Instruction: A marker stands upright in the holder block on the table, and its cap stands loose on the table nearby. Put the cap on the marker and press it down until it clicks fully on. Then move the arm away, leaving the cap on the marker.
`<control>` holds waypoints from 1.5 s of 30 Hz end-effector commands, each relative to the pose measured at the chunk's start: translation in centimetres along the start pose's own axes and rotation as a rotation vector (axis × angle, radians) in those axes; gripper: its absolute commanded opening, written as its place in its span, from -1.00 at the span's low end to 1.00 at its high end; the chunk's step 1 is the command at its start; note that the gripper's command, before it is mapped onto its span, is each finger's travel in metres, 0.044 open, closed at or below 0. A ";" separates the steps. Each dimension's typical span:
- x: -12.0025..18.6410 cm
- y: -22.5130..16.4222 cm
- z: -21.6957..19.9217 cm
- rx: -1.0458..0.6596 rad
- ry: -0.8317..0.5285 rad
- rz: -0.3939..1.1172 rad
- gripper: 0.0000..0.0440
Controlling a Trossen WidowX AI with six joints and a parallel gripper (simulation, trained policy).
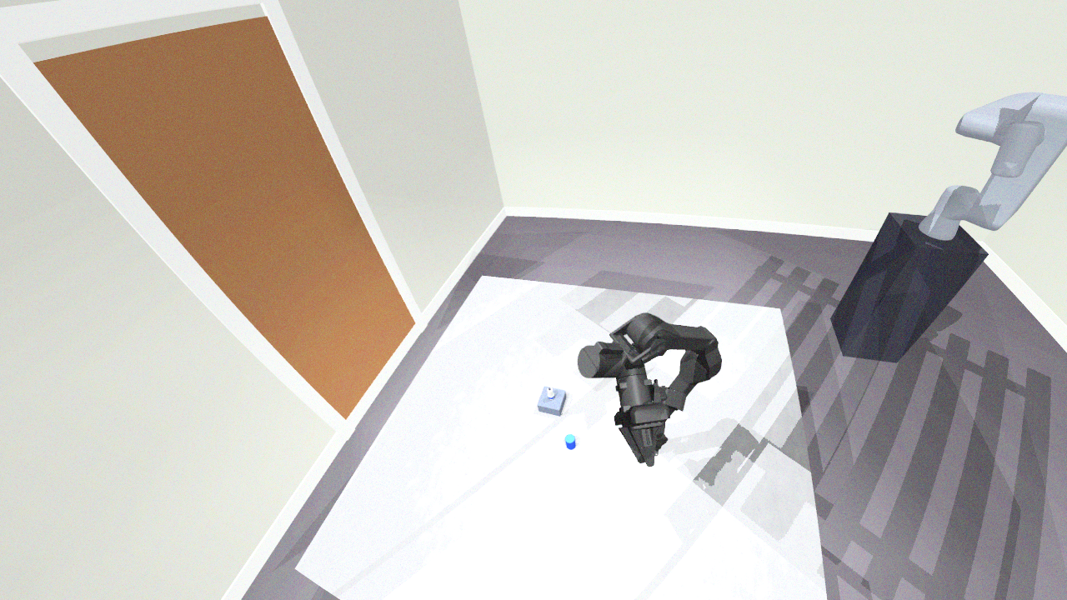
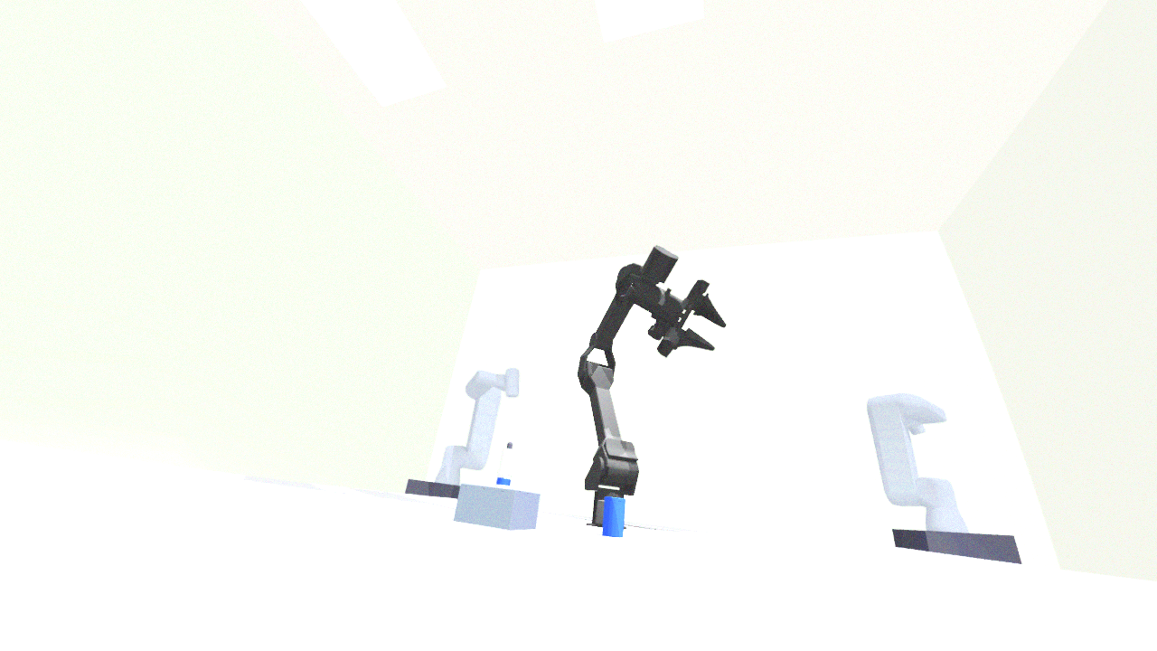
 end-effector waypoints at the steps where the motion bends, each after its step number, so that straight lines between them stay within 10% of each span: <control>1: -0.3 -0.9 0.6 -0.007 0.027 0.004 0.39; 45: -0.5 -8.5 7.3 -0.071 0.281 0.079 0.41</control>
Point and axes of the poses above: the point midway between the two fingers, 35 mm back from their tips, its own x axis back along the fingers, its own z axis across the jaws, y = z × x, the point moved 9 cm from there along x, back along the fingers, and after that the axes turned 9 degrees about x, right-handed, at the moved point
